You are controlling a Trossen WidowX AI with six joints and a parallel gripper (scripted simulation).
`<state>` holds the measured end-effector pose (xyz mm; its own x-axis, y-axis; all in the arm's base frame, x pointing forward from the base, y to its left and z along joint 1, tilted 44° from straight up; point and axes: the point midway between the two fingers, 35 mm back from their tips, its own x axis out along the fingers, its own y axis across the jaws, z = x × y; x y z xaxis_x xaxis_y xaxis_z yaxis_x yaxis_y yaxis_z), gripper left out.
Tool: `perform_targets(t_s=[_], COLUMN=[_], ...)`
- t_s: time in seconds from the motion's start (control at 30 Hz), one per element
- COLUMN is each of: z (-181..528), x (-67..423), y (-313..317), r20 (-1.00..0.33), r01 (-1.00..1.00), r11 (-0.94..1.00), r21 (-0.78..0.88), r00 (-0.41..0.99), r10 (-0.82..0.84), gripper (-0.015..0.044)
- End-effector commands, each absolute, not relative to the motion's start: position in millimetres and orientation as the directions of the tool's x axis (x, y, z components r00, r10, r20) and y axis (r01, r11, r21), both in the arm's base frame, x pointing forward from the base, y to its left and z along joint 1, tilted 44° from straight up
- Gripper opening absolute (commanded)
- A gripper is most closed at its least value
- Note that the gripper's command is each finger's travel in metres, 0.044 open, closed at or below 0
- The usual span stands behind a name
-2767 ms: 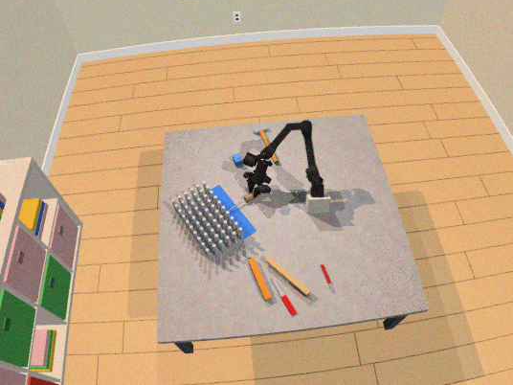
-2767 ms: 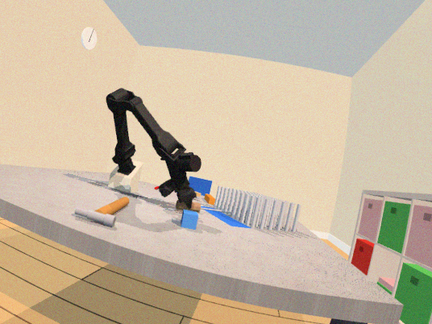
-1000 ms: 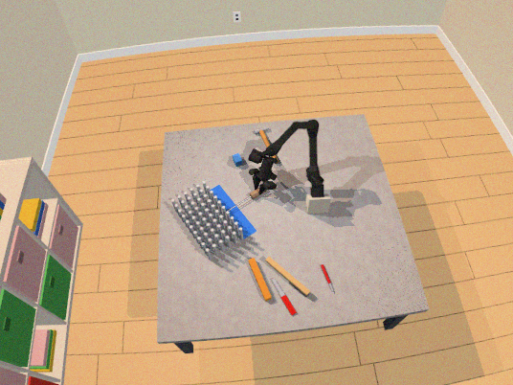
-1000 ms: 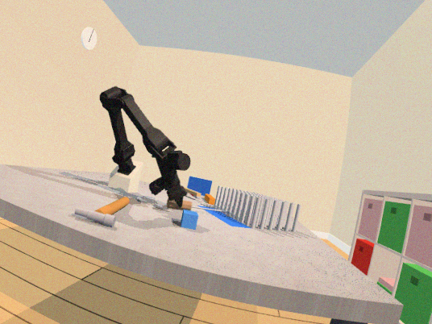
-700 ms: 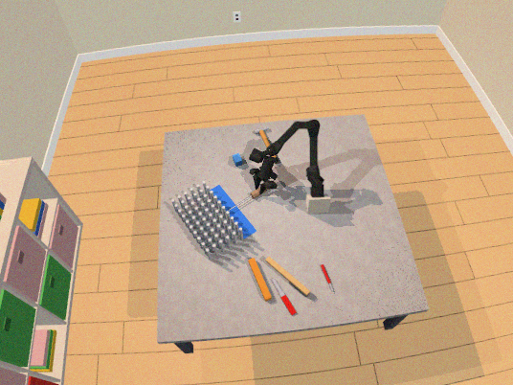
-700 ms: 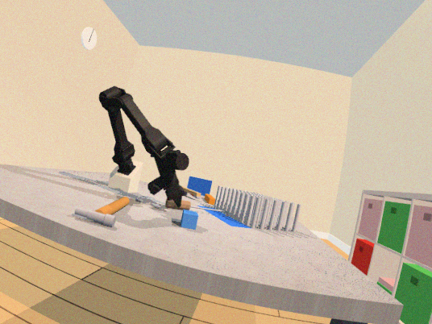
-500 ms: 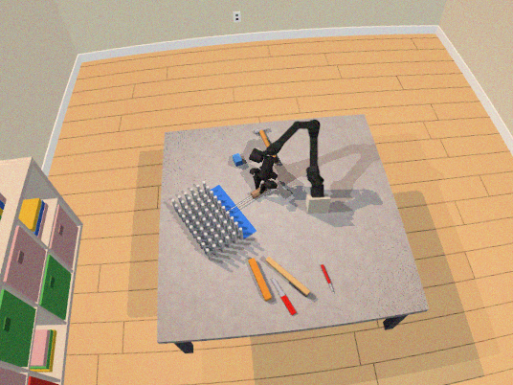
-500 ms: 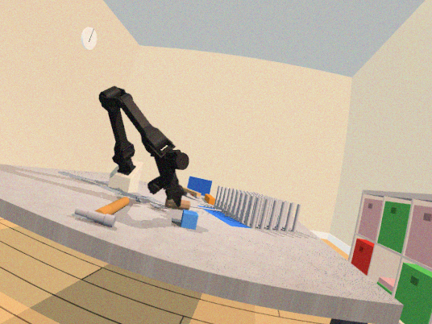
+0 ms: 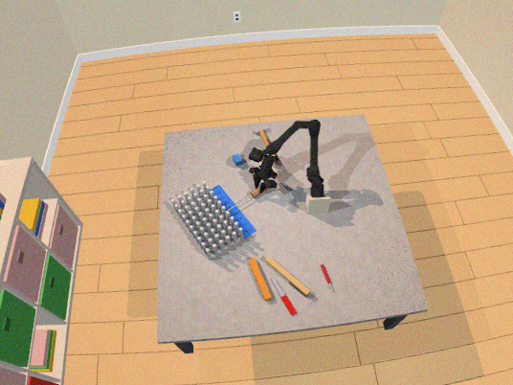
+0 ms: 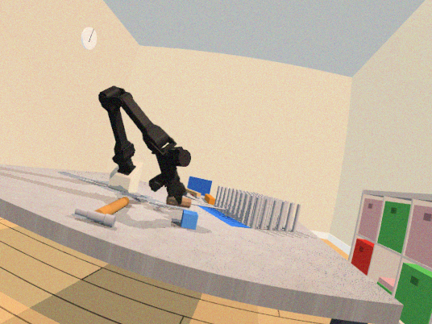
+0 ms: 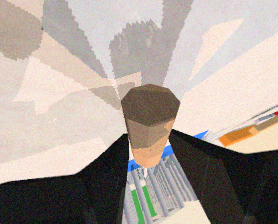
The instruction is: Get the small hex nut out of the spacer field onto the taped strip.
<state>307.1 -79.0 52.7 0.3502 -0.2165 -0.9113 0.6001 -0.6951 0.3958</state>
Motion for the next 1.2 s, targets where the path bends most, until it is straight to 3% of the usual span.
perform_targets(t_s=[0.0, 0.7, 1.17], z=[58, 82, 128], x=[309, 273, 282], y=[-75, -83, -35], r20=[-0.907, -0.908, -0.911], r01=[0.596, 0.600, 0.598], r11=[-0.694, -0.692, -0.697], r21=[0.403, 0.403, 0.395], r00=[0.361, 0.359, 0.355], r10=[-0.216, -0.217, -0.211], gripper=[0.0000, 0.0000, 0.0000])
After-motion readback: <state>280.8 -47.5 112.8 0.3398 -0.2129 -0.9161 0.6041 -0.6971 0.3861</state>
